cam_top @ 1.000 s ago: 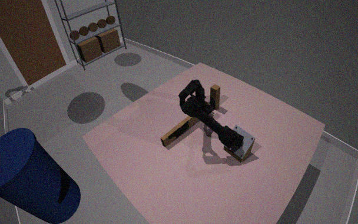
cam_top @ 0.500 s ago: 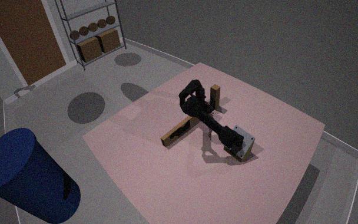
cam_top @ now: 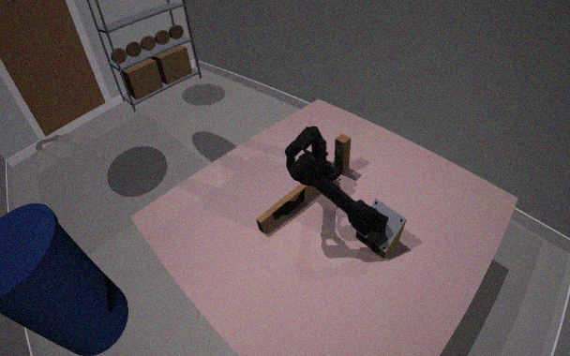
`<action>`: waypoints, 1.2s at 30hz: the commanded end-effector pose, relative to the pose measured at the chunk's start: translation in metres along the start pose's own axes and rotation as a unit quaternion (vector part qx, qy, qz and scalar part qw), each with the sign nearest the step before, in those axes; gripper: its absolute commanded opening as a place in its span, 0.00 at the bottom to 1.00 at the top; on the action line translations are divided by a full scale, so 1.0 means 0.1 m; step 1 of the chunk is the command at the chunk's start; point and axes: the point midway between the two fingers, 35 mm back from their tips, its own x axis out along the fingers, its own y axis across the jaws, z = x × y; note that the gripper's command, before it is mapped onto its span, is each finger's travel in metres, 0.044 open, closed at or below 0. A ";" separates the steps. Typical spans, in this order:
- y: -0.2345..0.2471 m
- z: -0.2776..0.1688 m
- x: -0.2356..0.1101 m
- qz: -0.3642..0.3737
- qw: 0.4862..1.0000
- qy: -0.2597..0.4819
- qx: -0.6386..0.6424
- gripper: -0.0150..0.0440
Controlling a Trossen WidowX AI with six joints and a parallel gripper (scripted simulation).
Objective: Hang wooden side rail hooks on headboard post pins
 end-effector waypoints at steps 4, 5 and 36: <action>-0.01 -0.03 -0.02 -0.004 1.000 0.002 0.000 0.25; -0.02 -0.03 -0.02 -0.004 1.000 0.002 0.000 0.25; -0.01 -0.06 -0.02 -0.004 1.000 0.002 0.000 0.25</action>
